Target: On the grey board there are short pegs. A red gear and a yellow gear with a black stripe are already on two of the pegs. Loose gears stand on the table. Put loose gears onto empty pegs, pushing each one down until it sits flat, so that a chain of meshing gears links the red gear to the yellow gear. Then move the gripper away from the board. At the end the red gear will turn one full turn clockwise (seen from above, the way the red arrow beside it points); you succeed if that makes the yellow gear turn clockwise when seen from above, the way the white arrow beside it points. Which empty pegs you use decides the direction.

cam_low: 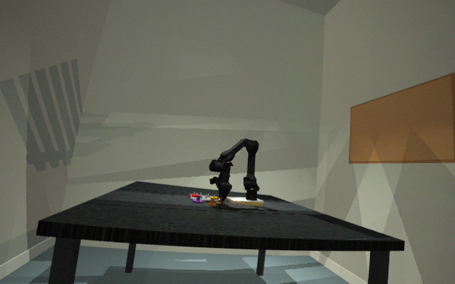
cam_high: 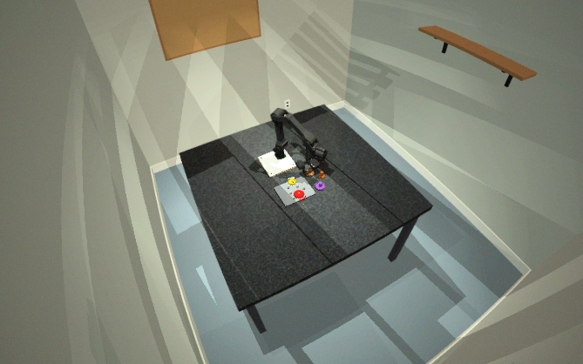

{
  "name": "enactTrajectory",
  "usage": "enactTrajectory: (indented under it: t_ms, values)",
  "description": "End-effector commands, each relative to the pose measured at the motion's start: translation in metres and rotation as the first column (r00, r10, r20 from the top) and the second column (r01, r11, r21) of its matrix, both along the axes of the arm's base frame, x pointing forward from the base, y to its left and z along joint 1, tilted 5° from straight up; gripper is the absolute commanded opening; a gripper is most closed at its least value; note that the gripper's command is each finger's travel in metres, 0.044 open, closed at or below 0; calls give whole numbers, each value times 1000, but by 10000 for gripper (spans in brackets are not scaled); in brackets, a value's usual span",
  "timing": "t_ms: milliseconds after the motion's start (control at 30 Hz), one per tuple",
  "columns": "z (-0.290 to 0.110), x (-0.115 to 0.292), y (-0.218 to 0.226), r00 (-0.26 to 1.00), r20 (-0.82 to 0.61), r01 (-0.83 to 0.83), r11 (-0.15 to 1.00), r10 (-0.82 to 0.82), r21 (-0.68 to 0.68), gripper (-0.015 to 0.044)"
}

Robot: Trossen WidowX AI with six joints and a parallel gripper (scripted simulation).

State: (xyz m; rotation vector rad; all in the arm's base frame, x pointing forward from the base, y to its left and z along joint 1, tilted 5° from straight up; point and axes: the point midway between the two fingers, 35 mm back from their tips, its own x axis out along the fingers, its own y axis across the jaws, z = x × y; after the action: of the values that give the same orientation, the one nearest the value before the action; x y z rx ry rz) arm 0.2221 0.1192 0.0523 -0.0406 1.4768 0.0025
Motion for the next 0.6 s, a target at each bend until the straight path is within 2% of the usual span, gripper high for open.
enactTrajectory:
  t_ms: [0, 467, 567]
  values:
    - [-2, 0, -1, 1000, -1, -3, 1000, 3, -5, 414]
    - [-2, 0, -1, 1000, -1, -3, 1000, 3, -5, 46]
    - [-2, 0, -1, 1000, -1, -3, 1000, 3, -5, 26]
